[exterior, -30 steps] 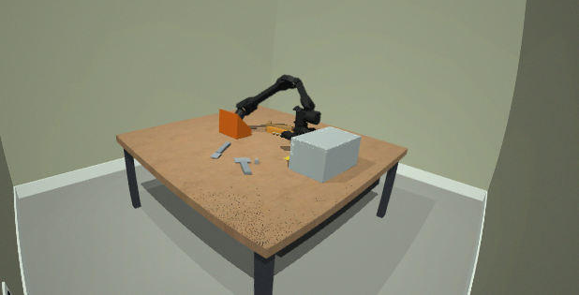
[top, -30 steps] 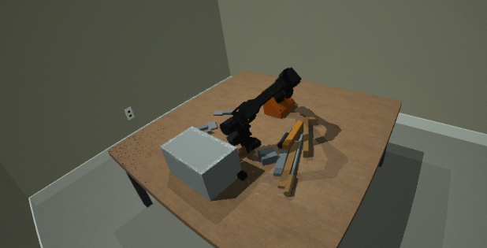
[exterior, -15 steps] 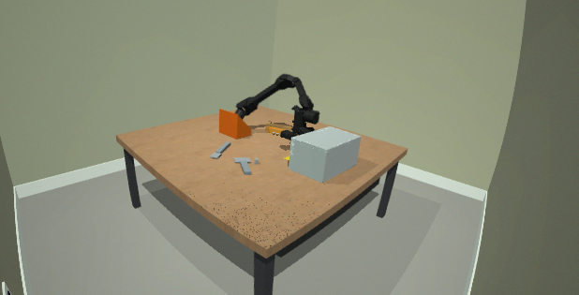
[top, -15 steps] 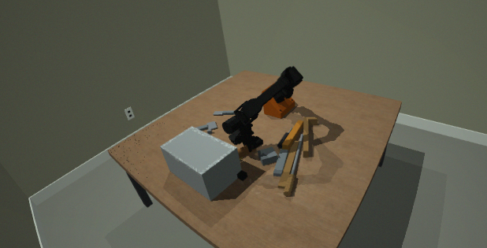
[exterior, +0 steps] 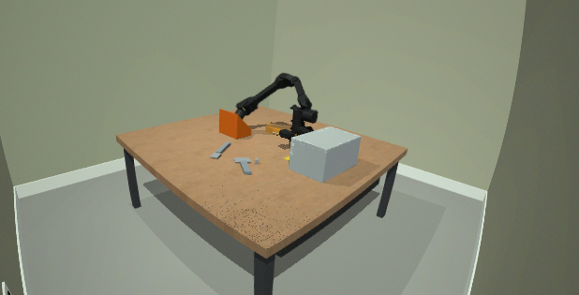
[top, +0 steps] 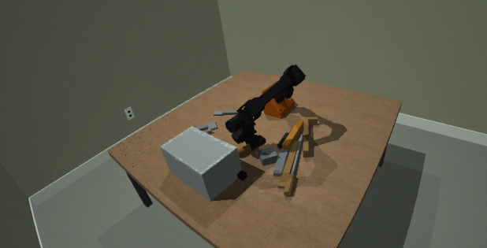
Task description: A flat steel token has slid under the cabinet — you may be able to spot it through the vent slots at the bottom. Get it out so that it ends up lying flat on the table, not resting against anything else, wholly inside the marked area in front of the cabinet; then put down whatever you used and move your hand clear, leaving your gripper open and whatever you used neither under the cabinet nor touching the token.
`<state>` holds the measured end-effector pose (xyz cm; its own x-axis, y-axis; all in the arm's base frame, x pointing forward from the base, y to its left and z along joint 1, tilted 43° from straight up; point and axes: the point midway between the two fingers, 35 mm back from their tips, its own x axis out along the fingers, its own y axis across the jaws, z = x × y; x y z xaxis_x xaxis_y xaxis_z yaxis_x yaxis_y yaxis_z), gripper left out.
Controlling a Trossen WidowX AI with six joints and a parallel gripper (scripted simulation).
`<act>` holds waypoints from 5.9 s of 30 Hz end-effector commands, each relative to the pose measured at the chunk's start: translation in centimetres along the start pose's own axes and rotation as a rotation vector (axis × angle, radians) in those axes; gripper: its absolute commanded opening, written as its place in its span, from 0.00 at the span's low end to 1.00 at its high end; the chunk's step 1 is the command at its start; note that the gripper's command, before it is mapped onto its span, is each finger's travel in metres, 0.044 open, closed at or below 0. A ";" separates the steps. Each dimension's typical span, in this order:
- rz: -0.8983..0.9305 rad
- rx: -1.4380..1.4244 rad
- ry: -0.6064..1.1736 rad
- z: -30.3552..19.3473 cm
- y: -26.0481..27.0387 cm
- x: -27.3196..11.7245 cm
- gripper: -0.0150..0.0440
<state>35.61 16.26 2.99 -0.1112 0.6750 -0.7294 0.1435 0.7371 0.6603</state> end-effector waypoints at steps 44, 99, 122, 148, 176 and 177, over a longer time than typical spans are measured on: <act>0.000 0.008 0.007 -5.1 0.1 0.1 0.25; 0.000 0.011 0.010 -11.7 0.5 0.1 0.25; 0.000 0.012 0.011 -14.4 0.7 0.1 0.25; -0.001 0.185 0.009 -14.0 0.8 -0.2 0.25; -0.003 0.289 0.010 -13.0 -1.1 -0.3 0.25; -0.003 0.290 0.010 -12.9 -1.2 -0.3 0.25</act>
<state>22.59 15.93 4.98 -0.1233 0.6744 -0.7280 0.4116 0.7023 0.5808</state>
